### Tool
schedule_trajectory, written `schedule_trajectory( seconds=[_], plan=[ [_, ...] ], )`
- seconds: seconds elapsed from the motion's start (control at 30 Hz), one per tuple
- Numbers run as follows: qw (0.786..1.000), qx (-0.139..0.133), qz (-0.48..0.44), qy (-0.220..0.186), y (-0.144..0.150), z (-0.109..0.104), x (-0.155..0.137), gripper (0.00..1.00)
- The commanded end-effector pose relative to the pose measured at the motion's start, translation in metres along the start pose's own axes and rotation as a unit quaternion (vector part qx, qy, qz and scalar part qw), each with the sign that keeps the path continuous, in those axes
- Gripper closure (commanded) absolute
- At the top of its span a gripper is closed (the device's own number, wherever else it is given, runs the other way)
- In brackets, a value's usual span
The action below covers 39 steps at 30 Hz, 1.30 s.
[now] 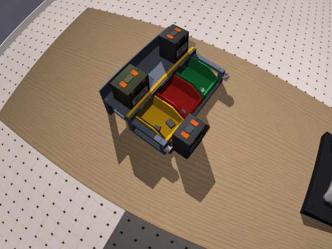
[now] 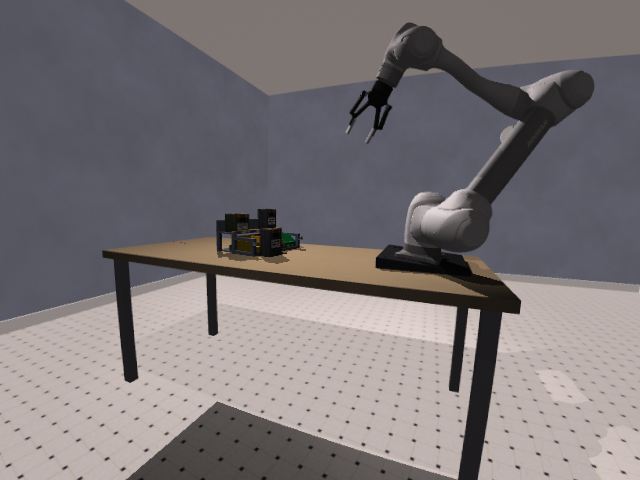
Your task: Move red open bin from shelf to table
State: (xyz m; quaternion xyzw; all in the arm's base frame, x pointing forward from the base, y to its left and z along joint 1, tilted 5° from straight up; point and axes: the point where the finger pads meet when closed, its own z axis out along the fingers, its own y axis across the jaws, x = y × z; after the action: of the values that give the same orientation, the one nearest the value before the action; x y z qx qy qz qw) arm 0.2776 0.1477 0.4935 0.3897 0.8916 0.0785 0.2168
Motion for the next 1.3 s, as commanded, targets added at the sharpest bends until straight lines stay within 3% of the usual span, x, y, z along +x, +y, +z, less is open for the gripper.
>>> schedule_trajectory(
  seconds=[0.0, 0.17, 0.57, 0.73, 1.13, 1.27],
  plan=[
    [1.000, 0.000, 0.000, 0.000, 0.0000, 0.0002, -0.0002, 0.43],
    [0.992, 0.072, 0.101, 0.037, 0.0001, 0.0003, -0.0002, 0.43],
    [0.992, 0.072, 0.101, 0.037, 0.0001, 0.0003, -0.0002, 0.43],
    [0.966, 0.143, 0.201, 0.073, 0.0000, 0.0003, -0.0003, 0.43],
    [0.966, 0.143, 0.201, 0.073, 0.0000, 0.0003, -0.0003, 0.43],
    [0.935, 0.197, 0.278, 0.101, 0.0000, 0.0003, -0.0003, 0.43]
  ],
)
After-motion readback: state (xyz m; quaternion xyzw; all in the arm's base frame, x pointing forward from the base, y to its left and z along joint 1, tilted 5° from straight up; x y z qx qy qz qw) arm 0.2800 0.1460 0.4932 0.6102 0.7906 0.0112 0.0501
